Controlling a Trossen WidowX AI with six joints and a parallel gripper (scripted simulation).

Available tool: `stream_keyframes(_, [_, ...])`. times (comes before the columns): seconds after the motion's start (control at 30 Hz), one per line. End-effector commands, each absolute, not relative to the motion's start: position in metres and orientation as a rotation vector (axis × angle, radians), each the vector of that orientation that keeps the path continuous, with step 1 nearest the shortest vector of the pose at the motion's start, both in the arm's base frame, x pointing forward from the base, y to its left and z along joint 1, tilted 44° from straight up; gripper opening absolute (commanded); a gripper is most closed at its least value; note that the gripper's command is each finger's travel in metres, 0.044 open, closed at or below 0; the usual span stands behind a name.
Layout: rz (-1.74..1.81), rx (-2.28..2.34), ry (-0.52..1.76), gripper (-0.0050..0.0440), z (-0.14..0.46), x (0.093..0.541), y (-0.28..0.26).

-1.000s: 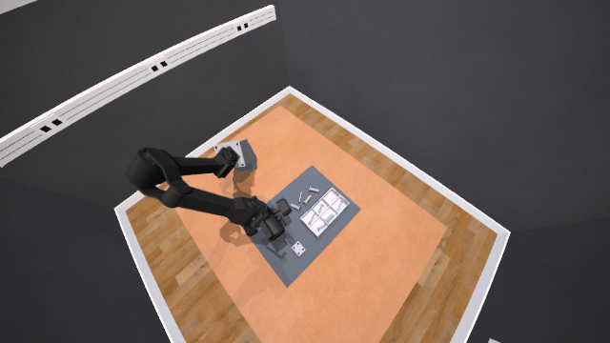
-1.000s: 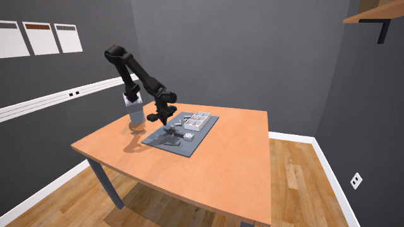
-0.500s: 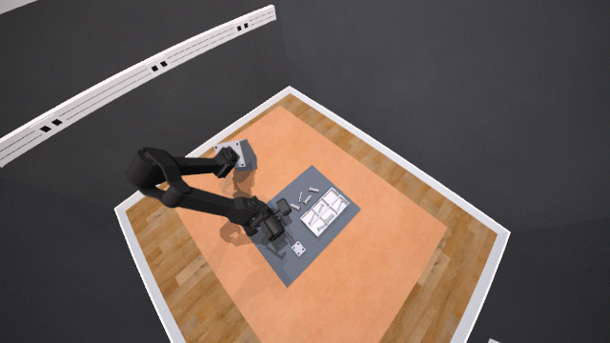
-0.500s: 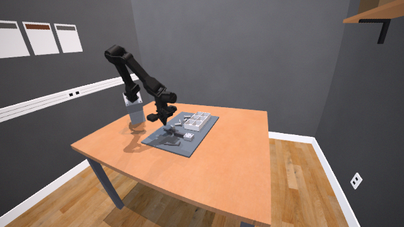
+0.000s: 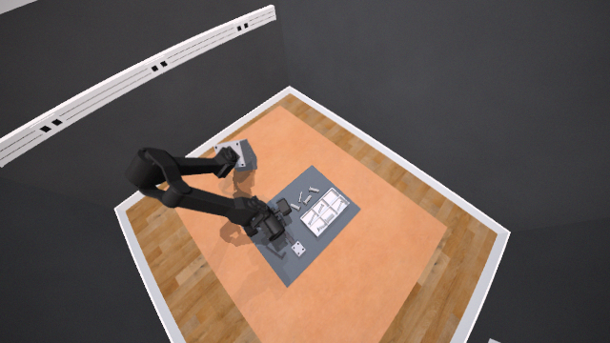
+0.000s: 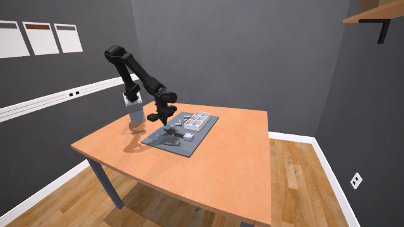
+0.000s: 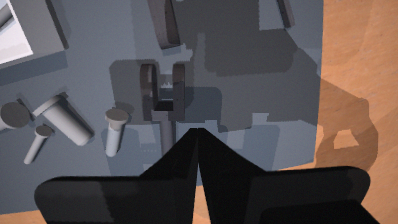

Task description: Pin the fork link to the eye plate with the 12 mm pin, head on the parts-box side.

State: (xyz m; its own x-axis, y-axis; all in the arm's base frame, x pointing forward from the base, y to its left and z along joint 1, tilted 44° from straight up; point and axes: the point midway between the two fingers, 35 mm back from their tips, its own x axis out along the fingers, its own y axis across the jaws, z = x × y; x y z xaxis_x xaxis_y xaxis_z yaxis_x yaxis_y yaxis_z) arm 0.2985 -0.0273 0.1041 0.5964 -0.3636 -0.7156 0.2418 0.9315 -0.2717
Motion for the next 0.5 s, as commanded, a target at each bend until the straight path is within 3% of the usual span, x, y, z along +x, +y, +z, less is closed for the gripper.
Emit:
stream_keyframes(0.0, [-0.322, -0.216, 0.864, -0.0050, 0.108, 0.304, -0.024])
stream_keyframes(0.47, [0.064, -0.993, 0.964, -0.0050, 0.089, 0.335, 0.025])
